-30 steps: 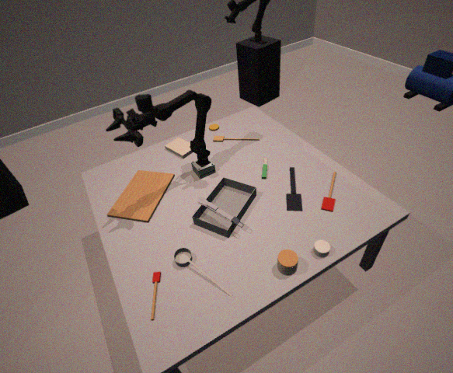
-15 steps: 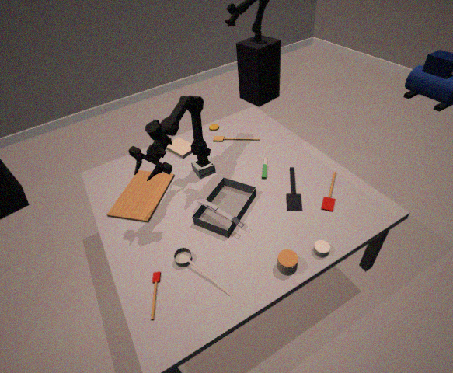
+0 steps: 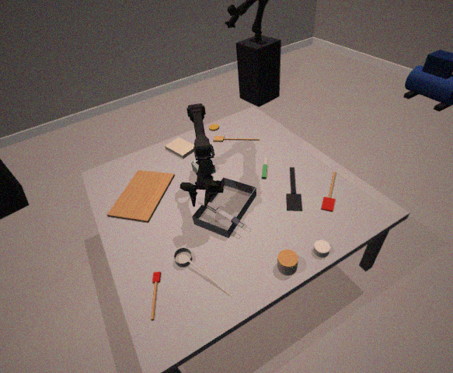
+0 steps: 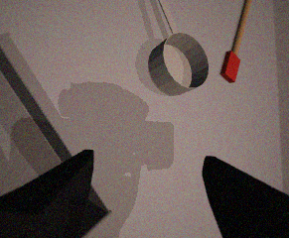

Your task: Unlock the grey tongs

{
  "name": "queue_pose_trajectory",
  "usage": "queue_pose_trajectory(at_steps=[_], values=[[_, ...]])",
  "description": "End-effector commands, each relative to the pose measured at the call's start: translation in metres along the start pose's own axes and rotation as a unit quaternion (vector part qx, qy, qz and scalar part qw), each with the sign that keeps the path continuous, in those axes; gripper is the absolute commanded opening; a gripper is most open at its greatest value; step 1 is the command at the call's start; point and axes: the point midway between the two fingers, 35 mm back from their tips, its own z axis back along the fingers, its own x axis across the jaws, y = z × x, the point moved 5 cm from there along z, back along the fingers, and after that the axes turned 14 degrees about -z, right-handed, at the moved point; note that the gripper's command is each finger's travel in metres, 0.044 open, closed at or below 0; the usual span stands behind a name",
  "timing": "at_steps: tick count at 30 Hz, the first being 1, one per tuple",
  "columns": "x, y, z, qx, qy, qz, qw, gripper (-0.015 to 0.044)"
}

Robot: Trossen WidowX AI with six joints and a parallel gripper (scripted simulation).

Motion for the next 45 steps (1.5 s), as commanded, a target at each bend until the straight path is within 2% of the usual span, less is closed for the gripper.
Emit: queue_pose_trajectory(at_steps=[1, 5, 7, 23, 45], values=[[0.055, 0.006, -0.003, 0.048, -0.011, 0.079, 0.996, 0.026], [0.112, 0.021, -0.003, 0.099, -0.014, 0.173, 0.98, 0.026], [0.122, 0.025, -0.003, 0.108, -0.013, 0.191, 0.976, 0.026], [0.131, 0.024, 0.0, 0.108, -0.013, 0.19, 0.976, 0.026], [0.131, 0.029, -0.035, 0.108, -0.013, 0.19, 0.976, 0.026]])
